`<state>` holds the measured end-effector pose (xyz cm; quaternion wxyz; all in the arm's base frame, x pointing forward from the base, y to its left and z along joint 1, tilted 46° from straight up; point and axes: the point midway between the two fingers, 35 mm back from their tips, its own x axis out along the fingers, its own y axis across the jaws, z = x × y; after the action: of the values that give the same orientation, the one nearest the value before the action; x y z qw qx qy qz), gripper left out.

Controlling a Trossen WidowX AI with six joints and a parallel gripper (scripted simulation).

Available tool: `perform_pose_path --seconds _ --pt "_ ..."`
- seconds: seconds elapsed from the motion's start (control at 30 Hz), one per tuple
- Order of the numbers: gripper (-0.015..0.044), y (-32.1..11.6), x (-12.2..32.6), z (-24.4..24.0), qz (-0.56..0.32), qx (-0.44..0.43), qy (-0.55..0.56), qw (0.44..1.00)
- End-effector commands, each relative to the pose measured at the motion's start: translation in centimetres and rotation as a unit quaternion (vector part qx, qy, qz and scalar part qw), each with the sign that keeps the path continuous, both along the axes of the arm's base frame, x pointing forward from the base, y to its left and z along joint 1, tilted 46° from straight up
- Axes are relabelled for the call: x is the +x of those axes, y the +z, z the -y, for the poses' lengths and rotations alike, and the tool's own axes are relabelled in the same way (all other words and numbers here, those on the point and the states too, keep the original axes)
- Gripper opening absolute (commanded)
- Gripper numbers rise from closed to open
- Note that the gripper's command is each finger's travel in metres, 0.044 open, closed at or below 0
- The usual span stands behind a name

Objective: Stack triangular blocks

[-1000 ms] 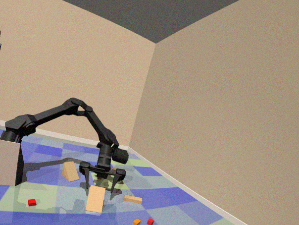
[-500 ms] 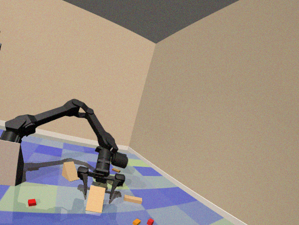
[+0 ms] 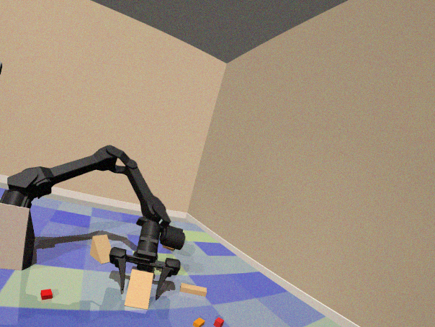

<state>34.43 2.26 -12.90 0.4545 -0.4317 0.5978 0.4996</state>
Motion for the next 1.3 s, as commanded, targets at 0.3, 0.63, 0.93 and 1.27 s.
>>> perform_pose_path --seconds 0.3,0.63,0.93,1.27 --pt "0.0216 -0.4 -0.3 0.1 -0.006 -0.002 0.002 1.000" --pt "0.0000 0.0 -0.1 0.3 -0.002 -0.001 0.000 1.000" --pt "0.0000 0.0 -0.3 1.2 0.004 0.059 -0.015 0.998" --pt "0.0000 0.1 -0.5 3.3 0.022 0.183 -0.043 0.982"
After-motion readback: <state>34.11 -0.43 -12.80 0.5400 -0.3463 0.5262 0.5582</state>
